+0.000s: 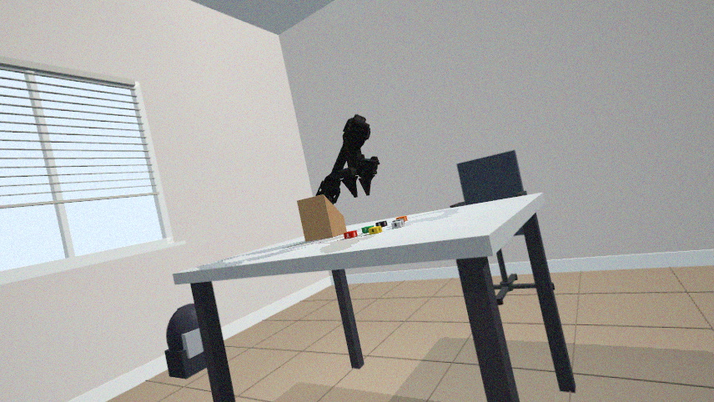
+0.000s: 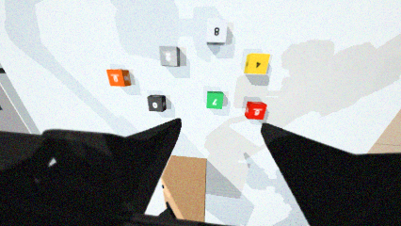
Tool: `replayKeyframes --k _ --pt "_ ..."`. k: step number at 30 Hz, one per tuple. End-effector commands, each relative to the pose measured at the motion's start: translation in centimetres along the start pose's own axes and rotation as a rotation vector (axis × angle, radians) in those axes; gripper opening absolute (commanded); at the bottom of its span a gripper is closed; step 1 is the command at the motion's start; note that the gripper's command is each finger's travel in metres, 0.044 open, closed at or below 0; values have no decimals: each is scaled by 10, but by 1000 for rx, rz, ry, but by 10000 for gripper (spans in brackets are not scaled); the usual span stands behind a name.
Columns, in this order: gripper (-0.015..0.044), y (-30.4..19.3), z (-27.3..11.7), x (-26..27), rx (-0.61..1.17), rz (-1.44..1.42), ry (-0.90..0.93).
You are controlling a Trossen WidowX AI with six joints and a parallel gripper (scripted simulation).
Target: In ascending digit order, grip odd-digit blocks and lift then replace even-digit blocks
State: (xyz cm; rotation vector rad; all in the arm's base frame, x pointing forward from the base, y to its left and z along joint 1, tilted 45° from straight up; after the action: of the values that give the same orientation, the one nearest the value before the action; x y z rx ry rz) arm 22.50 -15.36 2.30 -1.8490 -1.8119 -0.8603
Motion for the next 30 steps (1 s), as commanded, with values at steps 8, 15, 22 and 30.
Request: replayKeyframes --k 8,15,22,30 --pt "400 -2 2 6 3 21 14" --pt "400 -2 2 6 3 21 14" --pt "400 5 -1 55 3 23 11" --pt "400 1 1 117 3 23 19"
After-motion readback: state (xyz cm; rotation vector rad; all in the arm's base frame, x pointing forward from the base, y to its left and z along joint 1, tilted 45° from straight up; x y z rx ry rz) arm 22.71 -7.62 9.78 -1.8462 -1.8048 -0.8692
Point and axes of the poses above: the point midway between the two fingers, 35 mm back from their tips, its own z axis out along the fingers, its own x axis across the jaws, y = z × x, the point moved 4 cm from there along -z, back along the fingers, and after that the axes turned 8 degrees about -z, right-handed, at the moved point
